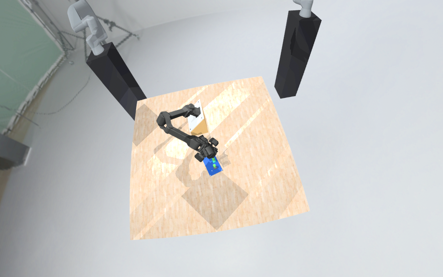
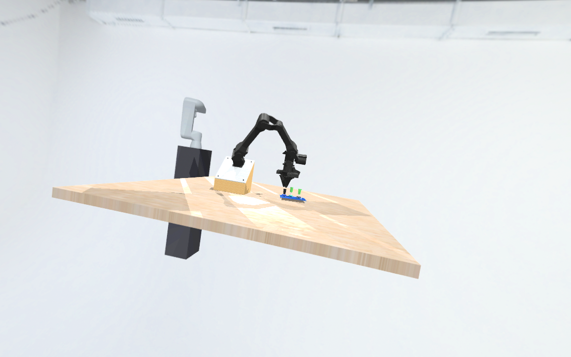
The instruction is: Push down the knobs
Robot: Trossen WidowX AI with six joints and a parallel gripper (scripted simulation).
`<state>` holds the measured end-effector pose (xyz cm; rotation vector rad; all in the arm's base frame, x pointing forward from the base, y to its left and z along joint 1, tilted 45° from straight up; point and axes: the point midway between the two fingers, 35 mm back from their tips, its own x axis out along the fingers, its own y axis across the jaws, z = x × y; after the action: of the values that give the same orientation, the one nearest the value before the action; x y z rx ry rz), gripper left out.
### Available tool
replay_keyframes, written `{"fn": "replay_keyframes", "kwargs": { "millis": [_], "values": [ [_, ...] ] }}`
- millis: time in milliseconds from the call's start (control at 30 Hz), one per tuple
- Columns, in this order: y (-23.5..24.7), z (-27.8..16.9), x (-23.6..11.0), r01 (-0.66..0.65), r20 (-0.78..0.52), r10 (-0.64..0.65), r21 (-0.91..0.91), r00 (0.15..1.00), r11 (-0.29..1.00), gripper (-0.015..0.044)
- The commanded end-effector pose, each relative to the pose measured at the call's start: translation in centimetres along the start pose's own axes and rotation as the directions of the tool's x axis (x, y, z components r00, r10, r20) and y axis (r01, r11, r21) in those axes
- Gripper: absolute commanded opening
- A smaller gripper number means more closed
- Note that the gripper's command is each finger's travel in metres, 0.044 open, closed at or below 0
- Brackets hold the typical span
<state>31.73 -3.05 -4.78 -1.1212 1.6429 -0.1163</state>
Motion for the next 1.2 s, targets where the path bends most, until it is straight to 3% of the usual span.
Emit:
{"fn": "replay_keyframes", "kwargs": {
  "millis": [0,233,800,1033,1167],
  "values": [
    [0.1,0.1,0.0,0.001,0.003,-0.001,0.001,1.0,1.0,0.0184],
    [-0.2,2.6,-1.8,0.007,0.053,-0.014,0.134,0.999,0.991,0.0],
    [-3.5,8.7,-4.8,-0.009,0.013,0.002,0.629,1.0,0.777,0.0],
    [-3.6,8.9,-4.9,-0.009,0.011,0.002,0.645,1.0,0.764,0.0],
    [-3.6,8.9,-2.9,-0.008,0.011,0.002,0.645,1.0,0.764,0.0]
  ]
}}
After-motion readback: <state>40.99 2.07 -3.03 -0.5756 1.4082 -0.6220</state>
